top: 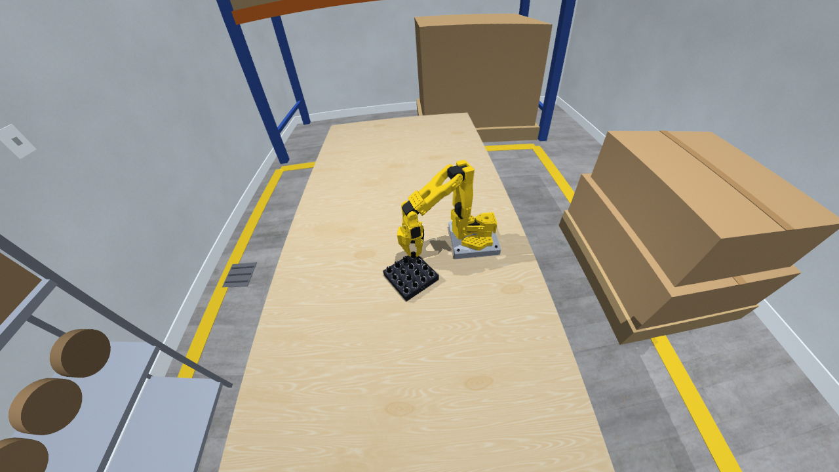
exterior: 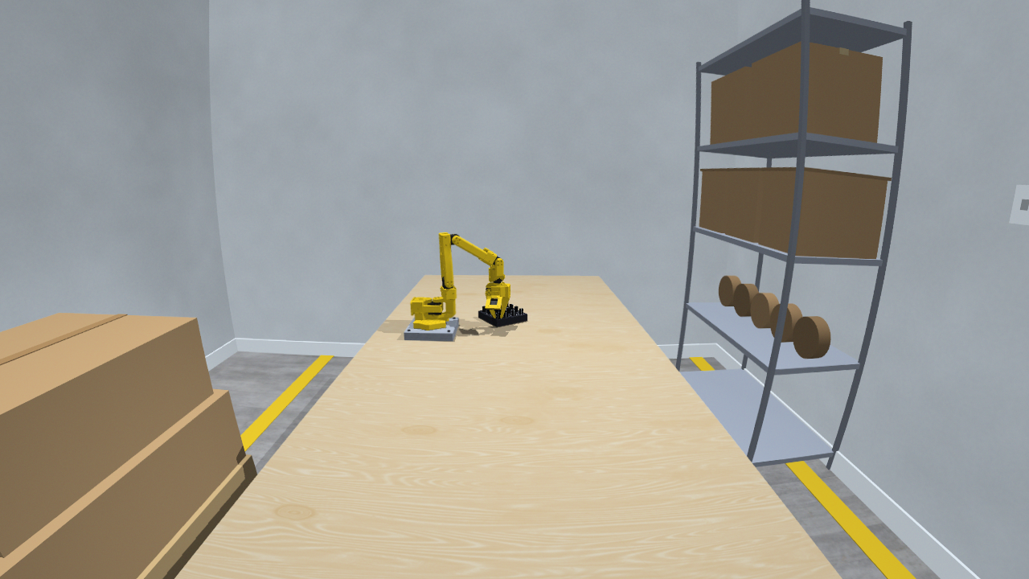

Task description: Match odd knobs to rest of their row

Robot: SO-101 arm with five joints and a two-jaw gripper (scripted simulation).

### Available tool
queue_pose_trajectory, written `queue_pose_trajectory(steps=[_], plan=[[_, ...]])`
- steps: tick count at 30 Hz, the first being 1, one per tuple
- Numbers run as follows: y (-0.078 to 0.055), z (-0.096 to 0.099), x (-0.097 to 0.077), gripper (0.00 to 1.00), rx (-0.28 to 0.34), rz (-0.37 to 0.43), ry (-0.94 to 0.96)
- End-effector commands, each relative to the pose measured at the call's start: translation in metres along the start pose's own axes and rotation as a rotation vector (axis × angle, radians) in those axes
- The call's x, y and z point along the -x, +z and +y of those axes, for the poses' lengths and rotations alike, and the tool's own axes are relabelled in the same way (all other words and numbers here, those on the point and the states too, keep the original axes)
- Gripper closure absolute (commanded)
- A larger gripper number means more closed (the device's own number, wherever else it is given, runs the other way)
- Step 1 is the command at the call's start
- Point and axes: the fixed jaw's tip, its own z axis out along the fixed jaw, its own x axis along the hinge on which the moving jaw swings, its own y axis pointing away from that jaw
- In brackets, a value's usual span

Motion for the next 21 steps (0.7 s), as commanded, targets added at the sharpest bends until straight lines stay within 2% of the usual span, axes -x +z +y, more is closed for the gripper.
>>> queue_pose_trajectory(steps=[1, 21], plan=[[0.0, -0.002, 0.002, 0.92, -0.008, -0.003, -0.003], [-0.024, -0.001, 0.001, 0.92, -0.008, -0.003, -0.003]])
